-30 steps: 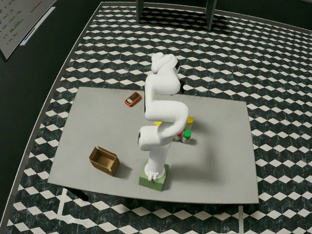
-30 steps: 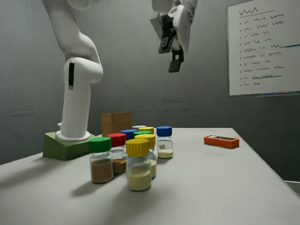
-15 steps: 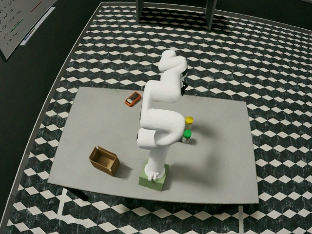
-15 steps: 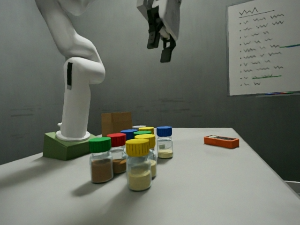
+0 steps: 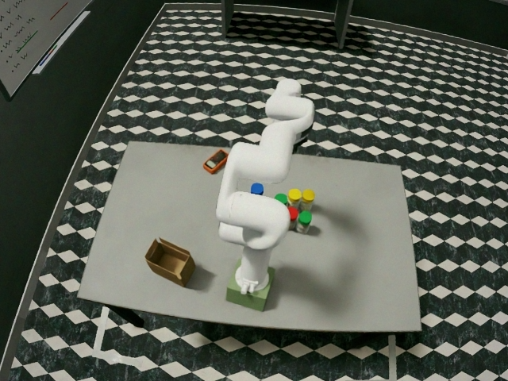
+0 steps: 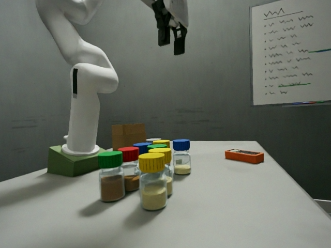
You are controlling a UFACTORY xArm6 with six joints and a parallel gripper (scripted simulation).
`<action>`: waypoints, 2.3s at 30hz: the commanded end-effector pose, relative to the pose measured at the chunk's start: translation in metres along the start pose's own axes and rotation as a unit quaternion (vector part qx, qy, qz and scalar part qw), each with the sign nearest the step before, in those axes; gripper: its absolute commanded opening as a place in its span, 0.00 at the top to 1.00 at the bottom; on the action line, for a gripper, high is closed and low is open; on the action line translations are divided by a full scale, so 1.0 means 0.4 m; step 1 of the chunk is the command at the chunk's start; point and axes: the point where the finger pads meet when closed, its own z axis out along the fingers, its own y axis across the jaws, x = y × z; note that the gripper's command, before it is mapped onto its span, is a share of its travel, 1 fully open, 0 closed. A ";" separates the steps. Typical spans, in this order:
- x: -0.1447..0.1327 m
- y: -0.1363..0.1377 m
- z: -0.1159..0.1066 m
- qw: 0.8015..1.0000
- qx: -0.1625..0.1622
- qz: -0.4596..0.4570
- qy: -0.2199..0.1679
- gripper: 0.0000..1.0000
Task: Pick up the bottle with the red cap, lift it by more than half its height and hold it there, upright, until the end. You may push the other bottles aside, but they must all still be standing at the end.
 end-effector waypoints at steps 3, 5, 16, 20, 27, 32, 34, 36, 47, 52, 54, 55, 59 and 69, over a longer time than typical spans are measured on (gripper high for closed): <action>-0.004 0.000 -0.002 1.000 0.005 0.000 -0.002 0.21; -0.004 0.000 -0.002 1.000 0.005 0.000 -0.002 0.21; -0.004 0.000 -0.002 1.000 0.005 0.000 -0.002 0.21; -0.004 0.000 -0.001 1.000 0.005 0.000 -0.002 0.21; -0.004 0.000 -0.001 1.000 0.005 0.000 -0.002 0.21; -0.004 0.000 -0.001 1.000 0.005 0.000 -0.002 0.21; -0.004 0.000 -0.001 1.000 0.005 0.000 -0.002 0.21; -0.004 0.000 -0.001 1.000 0.005 0.000 -0.002 0.21; -0.004 0.000 -0.001 1.000 0.005 0.000 -0.002 0.21; -0.004 0.000 -0.001 1.000 0.005 0.000 -0.002 0.21; 0.007 -0.016 0.012 0.999 0.003 0.039 -0.001 0.21; 0.012 -0.024 0.019 0.998 0.002 0.058 0.000 0.21; 0.033 -0.055 0.046 0.991 -0.002 0.135 0.002 0.21; 0.049 -0.079 0.066 0.981 -0.004 0.193 0.004 0.21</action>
